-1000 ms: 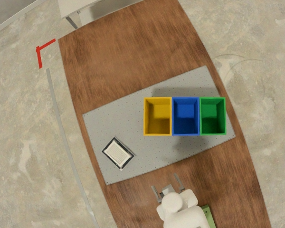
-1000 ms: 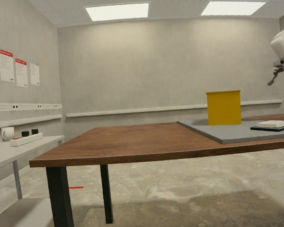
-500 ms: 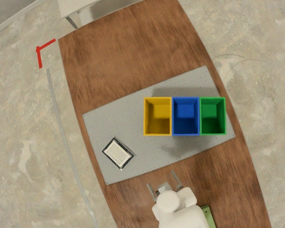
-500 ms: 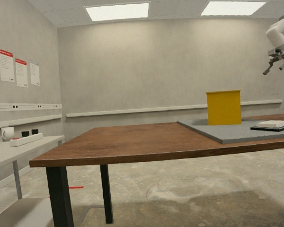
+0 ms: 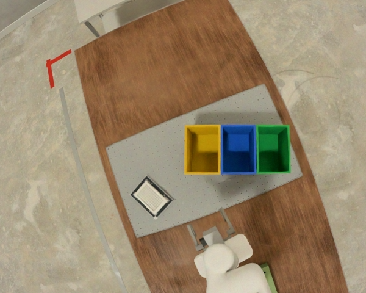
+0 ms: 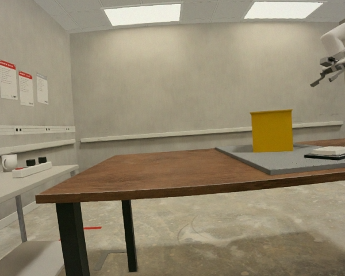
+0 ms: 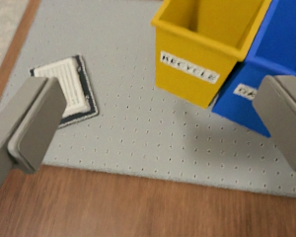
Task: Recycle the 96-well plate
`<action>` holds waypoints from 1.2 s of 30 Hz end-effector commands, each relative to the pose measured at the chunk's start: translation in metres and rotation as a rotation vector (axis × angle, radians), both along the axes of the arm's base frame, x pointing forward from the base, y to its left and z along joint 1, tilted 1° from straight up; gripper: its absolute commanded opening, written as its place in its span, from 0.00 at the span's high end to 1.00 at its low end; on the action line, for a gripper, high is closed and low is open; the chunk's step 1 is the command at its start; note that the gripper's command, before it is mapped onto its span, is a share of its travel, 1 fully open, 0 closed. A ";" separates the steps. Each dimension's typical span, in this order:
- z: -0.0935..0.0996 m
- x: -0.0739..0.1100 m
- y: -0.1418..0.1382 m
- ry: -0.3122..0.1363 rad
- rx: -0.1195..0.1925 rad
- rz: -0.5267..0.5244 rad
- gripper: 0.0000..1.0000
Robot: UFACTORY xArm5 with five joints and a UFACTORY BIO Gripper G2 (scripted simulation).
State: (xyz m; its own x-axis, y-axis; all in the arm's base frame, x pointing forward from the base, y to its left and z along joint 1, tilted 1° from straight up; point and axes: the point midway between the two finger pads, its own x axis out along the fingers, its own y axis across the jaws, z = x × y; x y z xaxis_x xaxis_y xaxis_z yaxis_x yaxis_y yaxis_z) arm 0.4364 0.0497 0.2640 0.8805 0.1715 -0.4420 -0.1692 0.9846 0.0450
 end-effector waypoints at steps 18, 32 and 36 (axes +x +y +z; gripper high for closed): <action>0.036 0.057 -0.020 -0.200 -0.002 -0.075 0.63; 0.070 0.093 -0.038 -0.376 -0.005 -0.143 0.63; 0.068 0.096 -0.039 -0.410 -0.002 -0.142 0.63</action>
State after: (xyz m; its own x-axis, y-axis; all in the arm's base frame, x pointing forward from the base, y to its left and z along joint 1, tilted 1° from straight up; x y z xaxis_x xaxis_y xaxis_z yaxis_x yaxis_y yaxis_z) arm 0.5250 0.0135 0.3297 0.9938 0.0405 -0.1036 -0.0405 0.9992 0.0021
